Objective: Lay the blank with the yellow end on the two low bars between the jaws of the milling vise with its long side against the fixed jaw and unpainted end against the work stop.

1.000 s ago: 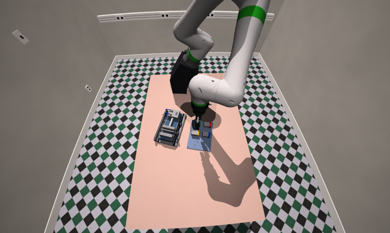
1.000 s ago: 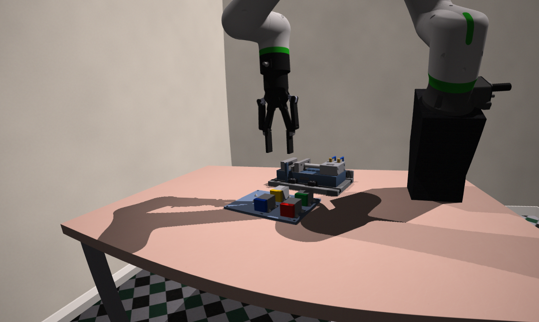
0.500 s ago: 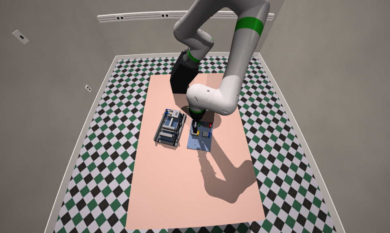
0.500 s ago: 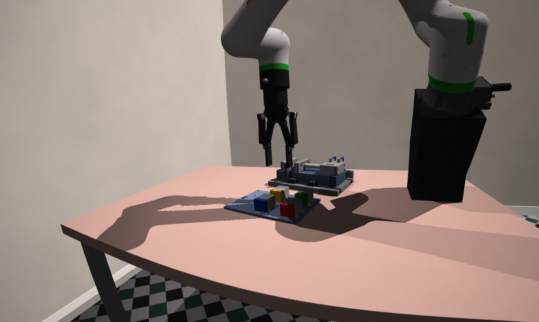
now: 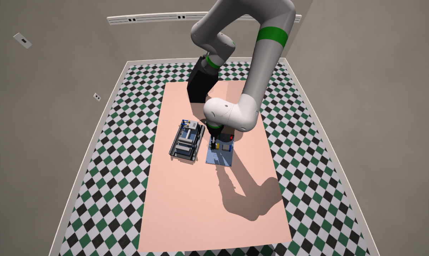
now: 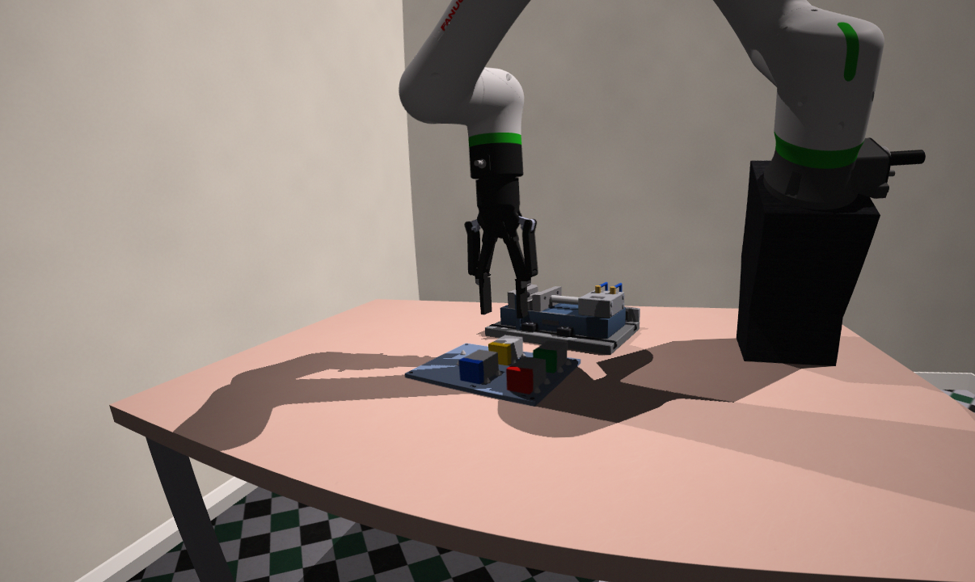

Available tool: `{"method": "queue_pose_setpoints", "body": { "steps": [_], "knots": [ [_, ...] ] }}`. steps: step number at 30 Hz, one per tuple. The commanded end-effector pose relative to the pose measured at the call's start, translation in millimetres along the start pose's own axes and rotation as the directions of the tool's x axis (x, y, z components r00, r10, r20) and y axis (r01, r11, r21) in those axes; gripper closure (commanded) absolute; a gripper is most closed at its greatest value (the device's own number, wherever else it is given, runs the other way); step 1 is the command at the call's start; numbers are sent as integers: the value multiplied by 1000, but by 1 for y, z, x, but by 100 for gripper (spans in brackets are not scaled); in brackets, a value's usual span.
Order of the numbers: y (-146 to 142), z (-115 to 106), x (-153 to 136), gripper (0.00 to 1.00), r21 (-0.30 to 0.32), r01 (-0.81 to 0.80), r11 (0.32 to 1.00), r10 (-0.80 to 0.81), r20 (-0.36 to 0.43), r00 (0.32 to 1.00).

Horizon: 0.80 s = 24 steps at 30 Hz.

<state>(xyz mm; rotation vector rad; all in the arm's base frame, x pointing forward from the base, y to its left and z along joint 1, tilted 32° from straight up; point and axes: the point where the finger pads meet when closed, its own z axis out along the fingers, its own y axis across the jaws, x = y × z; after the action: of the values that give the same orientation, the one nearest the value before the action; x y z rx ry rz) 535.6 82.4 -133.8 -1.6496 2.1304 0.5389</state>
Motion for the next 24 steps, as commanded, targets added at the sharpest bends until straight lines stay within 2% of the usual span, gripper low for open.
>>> {"method": "queue_pose_setpoints", "body": {
  "steps": [1,24],
  "knots": [
    [-1,-1,0,49,2,0,1000,0,0,1000],
    [1,-8,-2,49,2,0,1000,0,0,1000]
  ]
}}
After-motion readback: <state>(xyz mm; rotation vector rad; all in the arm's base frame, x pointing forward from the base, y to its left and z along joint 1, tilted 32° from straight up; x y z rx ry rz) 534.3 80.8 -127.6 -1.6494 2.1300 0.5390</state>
